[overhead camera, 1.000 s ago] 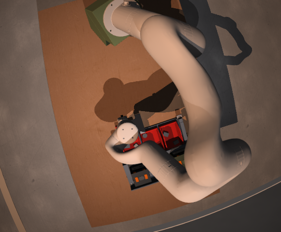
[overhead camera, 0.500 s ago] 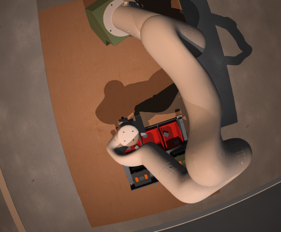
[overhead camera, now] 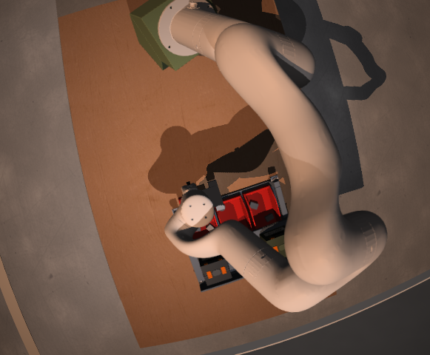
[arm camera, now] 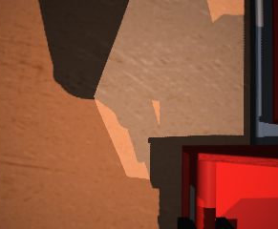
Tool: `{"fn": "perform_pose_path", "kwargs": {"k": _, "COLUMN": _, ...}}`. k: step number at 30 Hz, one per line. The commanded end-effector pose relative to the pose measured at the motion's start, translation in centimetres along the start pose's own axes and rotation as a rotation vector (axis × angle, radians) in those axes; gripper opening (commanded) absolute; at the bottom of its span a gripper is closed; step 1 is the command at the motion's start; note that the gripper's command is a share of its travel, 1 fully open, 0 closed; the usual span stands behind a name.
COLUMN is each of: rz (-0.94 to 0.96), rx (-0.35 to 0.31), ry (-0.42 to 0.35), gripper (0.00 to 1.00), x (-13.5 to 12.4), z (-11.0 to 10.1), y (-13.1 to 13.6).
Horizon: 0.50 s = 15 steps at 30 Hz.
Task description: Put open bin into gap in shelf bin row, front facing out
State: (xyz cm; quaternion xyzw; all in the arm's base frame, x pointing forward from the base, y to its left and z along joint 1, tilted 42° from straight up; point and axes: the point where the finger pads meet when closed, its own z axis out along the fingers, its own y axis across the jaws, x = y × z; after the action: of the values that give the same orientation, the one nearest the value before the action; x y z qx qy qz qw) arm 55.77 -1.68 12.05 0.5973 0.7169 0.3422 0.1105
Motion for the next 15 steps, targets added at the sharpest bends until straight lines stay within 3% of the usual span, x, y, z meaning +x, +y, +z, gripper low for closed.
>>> {"fn": "perform_pose_path", "kwargs": {"k": 1, "rz": 0.0, "rx": -0.001, "ry": 0.0, "gripper": 0.0, "x": -0.02, "z": -0.03, "y": 0.09}}
{"fn": "perform_pose_path", "kwargs": {"k": 15, "rz": 0.0, "rx": -0.001, "ry": 0.0, "gripper": 0.0, "x": -0.03, "z": -0.03, "y": 1.07}}
